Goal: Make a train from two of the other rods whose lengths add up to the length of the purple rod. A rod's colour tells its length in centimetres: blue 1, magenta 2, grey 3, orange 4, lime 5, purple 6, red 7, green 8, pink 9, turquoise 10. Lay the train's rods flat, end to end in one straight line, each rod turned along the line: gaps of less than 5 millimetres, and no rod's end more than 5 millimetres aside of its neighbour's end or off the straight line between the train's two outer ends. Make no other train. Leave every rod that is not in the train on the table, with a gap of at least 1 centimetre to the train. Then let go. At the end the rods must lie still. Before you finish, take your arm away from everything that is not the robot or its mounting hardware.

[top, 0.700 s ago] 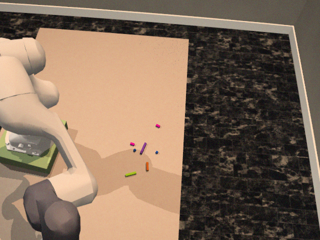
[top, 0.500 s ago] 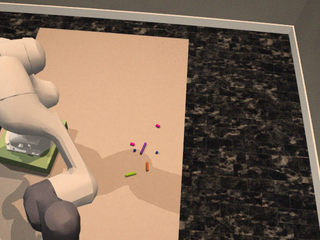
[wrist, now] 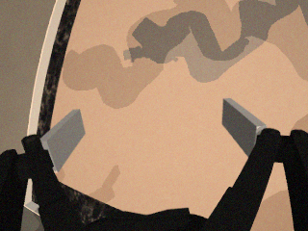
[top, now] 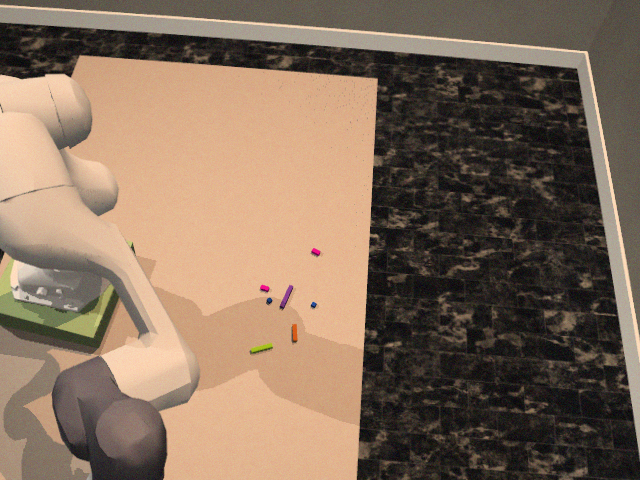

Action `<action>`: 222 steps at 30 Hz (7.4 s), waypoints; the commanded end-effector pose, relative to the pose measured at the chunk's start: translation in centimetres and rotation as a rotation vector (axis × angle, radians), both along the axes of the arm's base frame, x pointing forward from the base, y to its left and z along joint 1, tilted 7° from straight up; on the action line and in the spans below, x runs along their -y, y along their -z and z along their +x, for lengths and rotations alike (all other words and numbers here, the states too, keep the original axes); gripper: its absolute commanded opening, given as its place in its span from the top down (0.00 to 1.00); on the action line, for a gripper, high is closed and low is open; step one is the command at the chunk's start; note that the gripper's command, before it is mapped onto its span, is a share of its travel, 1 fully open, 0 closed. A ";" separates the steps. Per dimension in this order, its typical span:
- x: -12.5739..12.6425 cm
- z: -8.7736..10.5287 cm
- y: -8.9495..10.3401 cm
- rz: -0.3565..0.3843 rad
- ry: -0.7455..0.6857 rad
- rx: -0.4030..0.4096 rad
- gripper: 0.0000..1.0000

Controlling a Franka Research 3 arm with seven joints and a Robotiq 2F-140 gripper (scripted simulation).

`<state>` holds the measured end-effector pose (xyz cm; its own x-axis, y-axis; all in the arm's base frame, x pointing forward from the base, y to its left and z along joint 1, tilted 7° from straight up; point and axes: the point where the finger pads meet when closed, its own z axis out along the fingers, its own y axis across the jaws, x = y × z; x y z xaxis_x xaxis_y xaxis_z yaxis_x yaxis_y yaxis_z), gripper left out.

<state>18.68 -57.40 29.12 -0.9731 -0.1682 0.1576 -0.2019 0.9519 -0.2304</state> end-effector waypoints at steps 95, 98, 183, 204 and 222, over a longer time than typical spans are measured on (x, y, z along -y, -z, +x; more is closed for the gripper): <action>-57.2 28.2 23.7 0.190 -1.257 0.021 0.00; -57.2 28.2 23.7 0.190 -1.257 0.021 0.00; -45.4 26.5 23.8 0.189 -1.257 0.021 0.00; -45.4 26.5 23.8 0.189 -1.257 0.021 0.00; -45.4 26.5 23.8 0.189 -1.257 0.021 0.00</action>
<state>45.16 -11.95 5.31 -0.1333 -0.9909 0.0181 -0.9836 0.1300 -0.1250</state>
